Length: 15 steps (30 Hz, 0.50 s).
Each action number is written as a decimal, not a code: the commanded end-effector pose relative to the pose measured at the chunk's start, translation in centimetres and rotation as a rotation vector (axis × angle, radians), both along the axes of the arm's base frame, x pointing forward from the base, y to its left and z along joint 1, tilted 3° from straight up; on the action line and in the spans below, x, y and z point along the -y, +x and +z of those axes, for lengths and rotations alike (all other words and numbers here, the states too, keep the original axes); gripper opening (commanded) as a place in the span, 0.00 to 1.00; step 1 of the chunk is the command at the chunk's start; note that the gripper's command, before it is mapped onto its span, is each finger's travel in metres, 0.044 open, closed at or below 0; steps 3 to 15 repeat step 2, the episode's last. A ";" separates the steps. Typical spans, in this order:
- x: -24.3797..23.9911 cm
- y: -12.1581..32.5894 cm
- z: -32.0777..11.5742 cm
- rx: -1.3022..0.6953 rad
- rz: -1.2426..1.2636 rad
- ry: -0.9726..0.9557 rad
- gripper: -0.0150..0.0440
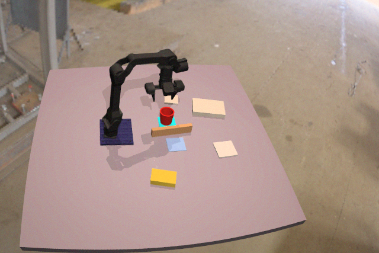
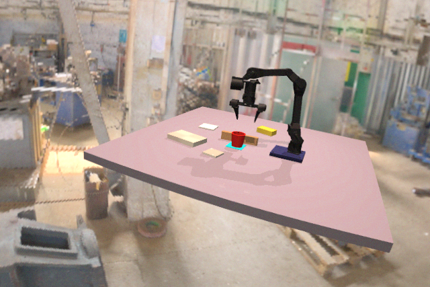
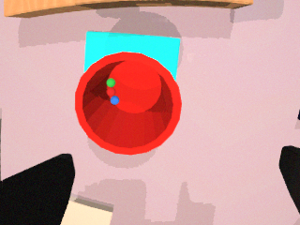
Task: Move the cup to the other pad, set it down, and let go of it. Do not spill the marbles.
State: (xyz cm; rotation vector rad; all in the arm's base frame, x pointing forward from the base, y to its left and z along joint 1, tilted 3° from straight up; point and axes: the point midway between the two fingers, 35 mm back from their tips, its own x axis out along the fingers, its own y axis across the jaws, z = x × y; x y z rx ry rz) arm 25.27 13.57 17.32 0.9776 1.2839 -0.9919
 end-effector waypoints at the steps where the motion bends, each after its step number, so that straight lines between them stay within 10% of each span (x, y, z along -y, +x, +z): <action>1: 0.0 0.0 0.7 0.007 -0.006 0.000 1.00; 15: 0.0 -0.1 0.7 0.007 -0.006 0.000 1.00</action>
